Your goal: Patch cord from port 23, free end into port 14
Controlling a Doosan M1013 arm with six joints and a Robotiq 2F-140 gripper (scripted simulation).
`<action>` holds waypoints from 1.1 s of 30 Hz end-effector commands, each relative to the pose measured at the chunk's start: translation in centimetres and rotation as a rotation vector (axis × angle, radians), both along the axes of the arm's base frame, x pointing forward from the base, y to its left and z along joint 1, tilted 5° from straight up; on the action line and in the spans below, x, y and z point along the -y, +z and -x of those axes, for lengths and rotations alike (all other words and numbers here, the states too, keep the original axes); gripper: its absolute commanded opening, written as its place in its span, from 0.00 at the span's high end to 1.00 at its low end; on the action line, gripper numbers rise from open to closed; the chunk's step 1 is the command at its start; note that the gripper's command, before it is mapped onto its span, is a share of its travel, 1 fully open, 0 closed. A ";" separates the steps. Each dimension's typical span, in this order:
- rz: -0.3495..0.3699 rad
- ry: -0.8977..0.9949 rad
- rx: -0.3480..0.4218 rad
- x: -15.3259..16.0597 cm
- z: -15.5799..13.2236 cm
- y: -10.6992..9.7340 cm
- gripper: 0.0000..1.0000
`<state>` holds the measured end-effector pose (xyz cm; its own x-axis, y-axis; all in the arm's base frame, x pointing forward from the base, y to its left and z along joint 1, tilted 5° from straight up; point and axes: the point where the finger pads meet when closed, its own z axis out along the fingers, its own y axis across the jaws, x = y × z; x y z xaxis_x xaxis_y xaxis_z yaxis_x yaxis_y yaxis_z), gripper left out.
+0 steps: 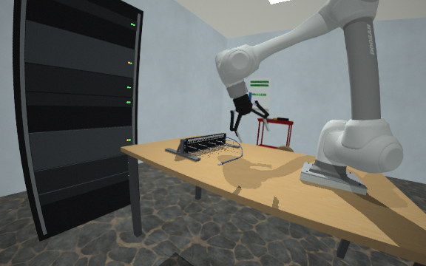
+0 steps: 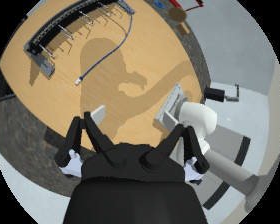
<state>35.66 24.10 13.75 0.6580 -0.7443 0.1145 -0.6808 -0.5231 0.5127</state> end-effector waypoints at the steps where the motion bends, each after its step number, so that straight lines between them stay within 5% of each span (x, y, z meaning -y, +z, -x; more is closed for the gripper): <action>1: -0.040 -0.127 0.102 -0.5 -2.7 -2.5 0.00; 18: -0.201 -0.666 0.465 -0.7 -15.8 -8.2 0.00; 26: -0.211 -0.699 0.485 -0.7 -16.6 -8.4 0.00; 27: -0.211 -0.699 0.485 -0.7 -16.6 -8.4 1.00; 33: -0.211 -0.699 0.485 -0.7 -16.6 -8.4 1.00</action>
<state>52.21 24.76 5.60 -0.0302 -0.9961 0.0823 -0.9992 0.0323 0.0243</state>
